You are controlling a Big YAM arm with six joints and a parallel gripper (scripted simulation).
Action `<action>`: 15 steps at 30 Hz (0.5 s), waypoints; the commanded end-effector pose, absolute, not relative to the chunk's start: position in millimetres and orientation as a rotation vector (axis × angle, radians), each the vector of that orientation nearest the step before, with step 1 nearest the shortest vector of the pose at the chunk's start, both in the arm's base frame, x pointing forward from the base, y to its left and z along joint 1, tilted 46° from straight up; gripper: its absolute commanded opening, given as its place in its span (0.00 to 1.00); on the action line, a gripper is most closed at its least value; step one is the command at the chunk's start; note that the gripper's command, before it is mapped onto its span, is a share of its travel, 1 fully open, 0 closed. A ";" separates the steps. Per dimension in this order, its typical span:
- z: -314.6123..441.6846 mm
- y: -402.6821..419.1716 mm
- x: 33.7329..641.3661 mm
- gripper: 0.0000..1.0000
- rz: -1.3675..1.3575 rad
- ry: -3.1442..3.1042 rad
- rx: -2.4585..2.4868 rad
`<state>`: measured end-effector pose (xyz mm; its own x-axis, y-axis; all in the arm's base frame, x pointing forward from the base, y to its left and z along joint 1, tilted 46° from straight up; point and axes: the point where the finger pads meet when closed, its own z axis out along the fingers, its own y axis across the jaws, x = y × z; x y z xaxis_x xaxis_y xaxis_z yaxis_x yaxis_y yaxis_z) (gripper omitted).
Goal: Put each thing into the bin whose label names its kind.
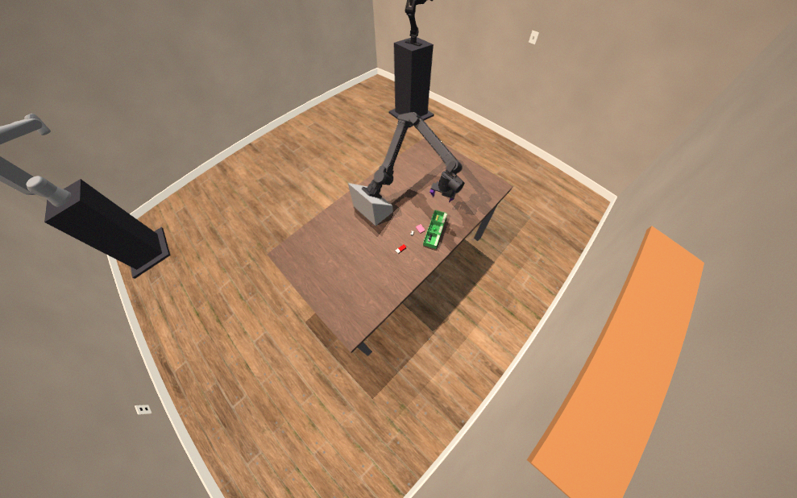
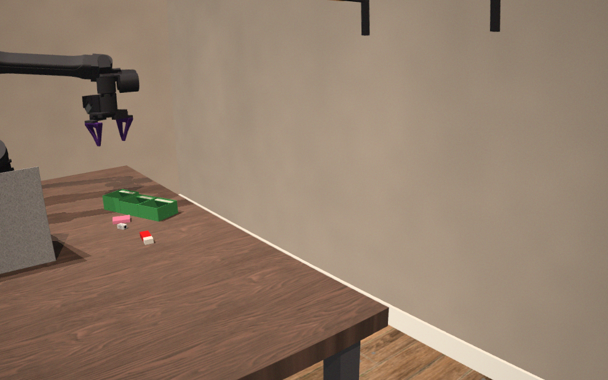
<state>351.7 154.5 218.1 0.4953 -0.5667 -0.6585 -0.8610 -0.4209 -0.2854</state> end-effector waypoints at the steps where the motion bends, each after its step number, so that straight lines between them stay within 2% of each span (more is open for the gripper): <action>1: 230.6 153.0 360.3 1.00 0.592 1.143 -2.135; 15: 231.0 152.7 360.9 1.00 0.593 1.145 -2.135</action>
<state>352.2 154.6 218.8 0.4952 -0.5667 -0.6585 -0.8611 -0.4209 -0.2853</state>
